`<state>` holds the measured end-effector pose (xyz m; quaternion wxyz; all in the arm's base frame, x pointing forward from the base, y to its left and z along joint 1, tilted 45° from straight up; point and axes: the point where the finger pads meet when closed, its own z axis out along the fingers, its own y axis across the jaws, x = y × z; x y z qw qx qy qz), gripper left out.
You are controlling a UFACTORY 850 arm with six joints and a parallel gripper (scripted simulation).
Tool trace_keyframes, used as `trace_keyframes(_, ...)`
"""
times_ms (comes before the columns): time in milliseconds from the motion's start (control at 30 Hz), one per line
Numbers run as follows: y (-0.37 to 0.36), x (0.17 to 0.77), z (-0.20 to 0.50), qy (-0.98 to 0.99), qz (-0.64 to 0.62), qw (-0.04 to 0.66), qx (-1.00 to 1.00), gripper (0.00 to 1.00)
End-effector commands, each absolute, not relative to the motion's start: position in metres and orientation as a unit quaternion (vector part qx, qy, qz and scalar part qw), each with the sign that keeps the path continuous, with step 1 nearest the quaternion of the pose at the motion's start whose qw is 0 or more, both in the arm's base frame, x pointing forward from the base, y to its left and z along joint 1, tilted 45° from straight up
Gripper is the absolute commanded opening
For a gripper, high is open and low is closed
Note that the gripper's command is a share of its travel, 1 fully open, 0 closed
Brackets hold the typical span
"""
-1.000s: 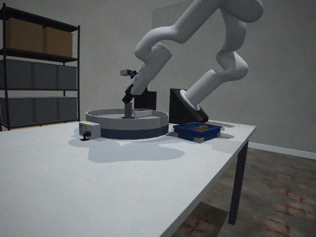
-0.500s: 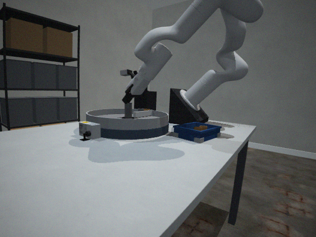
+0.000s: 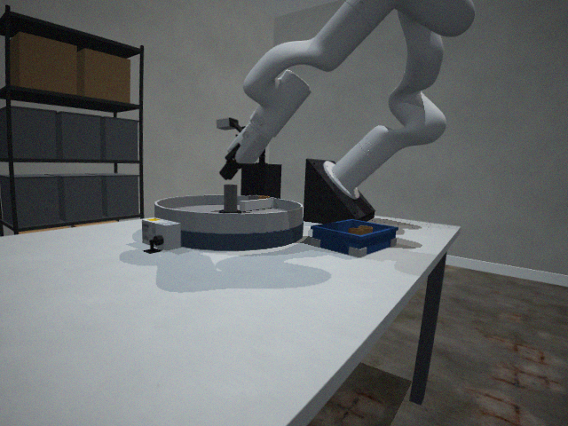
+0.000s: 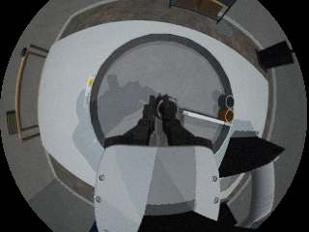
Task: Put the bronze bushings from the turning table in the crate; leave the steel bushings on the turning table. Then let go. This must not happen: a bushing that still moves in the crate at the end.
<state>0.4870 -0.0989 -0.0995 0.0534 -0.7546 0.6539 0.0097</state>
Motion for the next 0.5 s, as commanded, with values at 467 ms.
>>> trace_keyframes(467,-0.1084,0.4887,-0.0900,0.654,0.014,0.052,-0.755,0.11)
